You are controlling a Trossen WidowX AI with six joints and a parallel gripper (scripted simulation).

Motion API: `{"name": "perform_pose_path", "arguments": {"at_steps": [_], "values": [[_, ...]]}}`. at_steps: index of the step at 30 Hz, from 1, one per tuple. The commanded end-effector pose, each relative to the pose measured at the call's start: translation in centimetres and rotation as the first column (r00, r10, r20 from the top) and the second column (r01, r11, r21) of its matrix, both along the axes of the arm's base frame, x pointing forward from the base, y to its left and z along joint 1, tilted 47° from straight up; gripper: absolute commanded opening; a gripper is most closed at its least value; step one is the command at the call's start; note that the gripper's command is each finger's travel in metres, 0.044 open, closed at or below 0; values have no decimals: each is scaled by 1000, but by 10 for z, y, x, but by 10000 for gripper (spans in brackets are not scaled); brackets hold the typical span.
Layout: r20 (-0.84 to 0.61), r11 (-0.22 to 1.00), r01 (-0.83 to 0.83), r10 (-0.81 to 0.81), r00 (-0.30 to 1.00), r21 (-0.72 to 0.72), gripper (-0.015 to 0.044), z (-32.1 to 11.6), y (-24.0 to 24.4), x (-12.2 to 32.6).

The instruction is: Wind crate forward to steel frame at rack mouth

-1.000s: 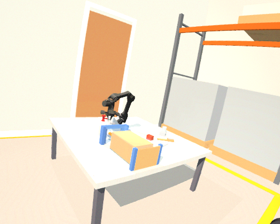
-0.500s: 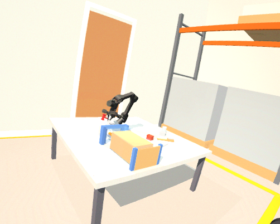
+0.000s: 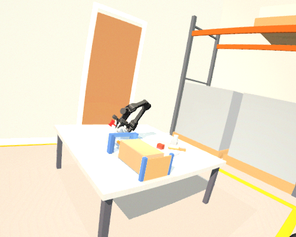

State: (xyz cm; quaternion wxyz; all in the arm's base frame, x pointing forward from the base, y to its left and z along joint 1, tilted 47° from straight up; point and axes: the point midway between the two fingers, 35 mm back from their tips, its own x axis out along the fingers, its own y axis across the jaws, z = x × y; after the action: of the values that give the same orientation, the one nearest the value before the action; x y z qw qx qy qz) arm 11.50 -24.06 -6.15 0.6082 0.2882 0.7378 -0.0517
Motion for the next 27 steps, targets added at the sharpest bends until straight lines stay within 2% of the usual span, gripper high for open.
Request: {"name": "perform_pose_path", "arguments": {"at_steps": [1,27], "values": [[-34,997,-16,13,999,-74,0,1,-2,0],[-239,893,-167,69,969,-419,0,1,-1,0]]}}
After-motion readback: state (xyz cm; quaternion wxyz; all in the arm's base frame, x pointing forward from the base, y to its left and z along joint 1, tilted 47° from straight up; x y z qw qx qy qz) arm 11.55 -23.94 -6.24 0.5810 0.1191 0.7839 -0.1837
